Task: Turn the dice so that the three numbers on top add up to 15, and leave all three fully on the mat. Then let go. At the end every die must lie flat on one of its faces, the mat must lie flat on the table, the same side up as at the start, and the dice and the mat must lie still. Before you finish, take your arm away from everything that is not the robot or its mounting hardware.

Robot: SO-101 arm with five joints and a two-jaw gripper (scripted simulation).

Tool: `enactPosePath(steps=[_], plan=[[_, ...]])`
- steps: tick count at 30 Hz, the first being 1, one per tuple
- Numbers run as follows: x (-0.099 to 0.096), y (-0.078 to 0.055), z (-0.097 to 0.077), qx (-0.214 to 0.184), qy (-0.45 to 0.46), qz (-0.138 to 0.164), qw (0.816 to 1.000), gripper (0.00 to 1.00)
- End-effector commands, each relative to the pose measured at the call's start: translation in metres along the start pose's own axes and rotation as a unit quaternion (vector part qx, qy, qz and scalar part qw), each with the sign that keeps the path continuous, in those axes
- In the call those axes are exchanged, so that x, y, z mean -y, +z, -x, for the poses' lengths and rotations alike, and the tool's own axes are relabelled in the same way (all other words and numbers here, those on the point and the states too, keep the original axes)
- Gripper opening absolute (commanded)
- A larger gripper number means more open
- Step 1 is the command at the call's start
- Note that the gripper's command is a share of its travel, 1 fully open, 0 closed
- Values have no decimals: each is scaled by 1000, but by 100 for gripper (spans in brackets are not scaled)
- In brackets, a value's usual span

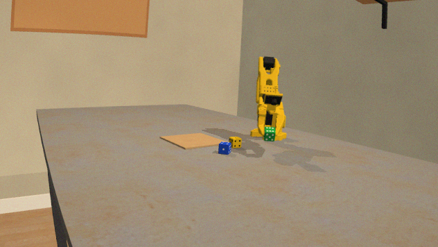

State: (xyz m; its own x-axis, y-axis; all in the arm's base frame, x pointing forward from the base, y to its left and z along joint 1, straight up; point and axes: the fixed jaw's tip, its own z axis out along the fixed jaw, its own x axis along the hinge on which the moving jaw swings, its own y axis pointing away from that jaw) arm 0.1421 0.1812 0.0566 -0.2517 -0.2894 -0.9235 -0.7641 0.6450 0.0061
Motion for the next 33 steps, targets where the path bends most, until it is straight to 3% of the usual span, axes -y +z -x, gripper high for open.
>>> enactPosePath(steps=[1, 33], plan=[[-2, 1, 4, 17, 4, 4, 1000, 0], [-2, 5, -6, 17, 4, 4, 1000, 0]])
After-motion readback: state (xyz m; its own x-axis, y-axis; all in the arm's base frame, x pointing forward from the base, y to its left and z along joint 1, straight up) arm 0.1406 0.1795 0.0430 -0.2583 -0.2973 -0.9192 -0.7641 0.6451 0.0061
